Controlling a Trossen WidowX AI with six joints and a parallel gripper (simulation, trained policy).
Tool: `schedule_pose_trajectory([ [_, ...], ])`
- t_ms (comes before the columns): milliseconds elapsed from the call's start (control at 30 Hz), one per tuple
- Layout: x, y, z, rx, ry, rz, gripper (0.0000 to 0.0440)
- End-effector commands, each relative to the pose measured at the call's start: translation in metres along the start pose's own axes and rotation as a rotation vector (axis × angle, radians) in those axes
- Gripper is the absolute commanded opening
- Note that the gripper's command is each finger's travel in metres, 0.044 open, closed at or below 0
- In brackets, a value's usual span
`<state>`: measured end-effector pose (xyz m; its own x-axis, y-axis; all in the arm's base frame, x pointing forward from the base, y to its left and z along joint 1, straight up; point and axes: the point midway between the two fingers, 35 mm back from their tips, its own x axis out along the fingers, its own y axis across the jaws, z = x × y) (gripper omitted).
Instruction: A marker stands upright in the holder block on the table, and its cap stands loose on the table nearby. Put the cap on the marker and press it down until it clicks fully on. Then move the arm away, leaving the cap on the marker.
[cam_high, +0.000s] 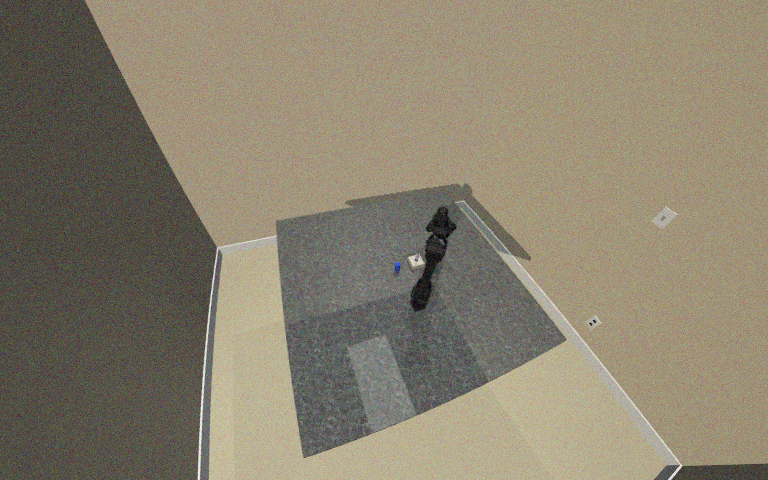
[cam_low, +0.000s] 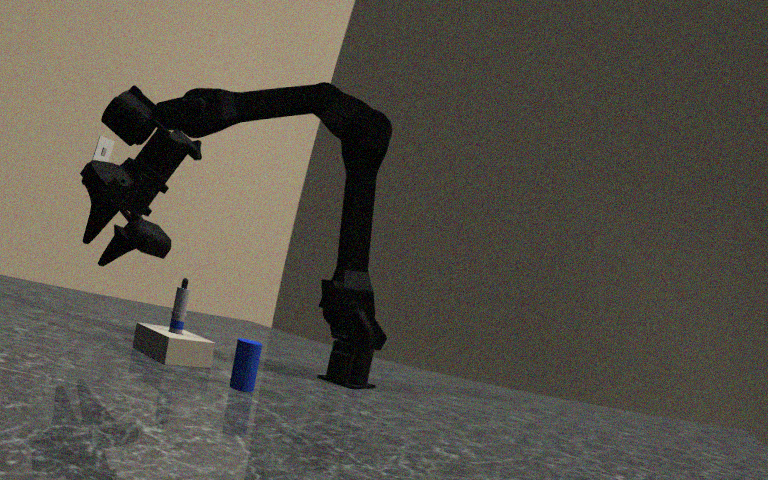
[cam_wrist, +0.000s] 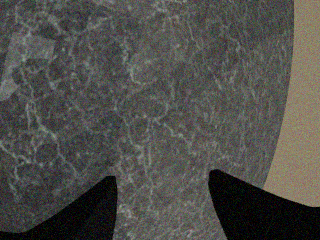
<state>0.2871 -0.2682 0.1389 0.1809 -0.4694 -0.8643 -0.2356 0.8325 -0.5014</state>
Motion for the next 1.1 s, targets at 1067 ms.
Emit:
schedule_pose_trajectory([
  [1067, -0.062, 0.079, 0.066, 0.021, -0.079, 0.197, 0.0278],
])
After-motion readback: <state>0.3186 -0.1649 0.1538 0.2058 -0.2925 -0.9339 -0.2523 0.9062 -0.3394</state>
